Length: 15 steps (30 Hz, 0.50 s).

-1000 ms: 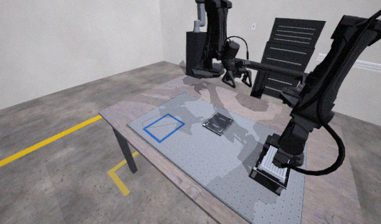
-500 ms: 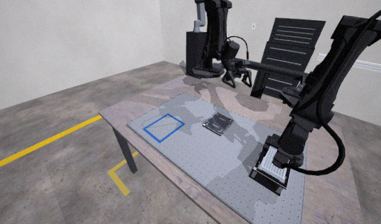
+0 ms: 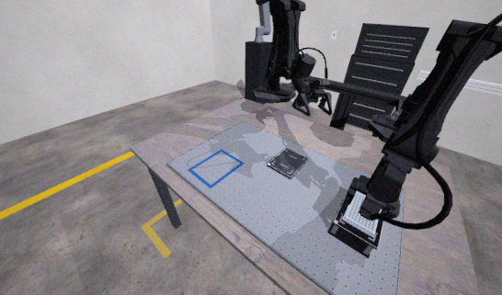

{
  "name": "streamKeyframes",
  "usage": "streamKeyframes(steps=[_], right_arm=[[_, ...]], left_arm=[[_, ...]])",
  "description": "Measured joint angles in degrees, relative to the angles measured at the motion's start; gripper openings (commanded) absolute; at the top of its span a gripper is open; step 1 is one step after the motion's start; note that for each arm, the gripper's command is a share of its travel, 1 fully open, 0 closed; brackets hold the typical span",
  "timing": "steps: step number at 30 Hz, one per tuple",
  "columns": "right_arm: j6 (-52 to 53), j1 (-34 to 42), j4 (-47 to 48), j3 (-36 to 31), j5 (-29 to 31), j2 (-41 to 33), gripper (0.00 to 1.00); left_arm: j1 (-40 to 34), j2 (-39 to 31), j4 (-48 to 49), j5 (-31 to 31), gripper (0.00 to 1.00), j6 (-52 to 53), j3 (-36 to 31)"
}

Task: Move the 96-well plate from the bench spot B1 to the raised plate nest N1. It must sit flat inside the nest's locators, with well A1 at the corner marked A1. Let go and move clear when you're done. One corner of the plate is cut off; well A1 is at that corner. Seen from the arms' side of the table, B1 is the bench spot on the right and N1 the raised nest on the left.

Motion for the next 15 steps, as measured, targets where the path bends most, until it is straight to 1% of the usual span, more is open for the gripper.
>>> streamKeyframes(steps=[15], right_arm=[[0.0,0.0,0.0,0.0,0.0,0.0,1.0]], left_arm=[[0.0,0.4,2.4,0.0,0.79,0.0,-0.5]])
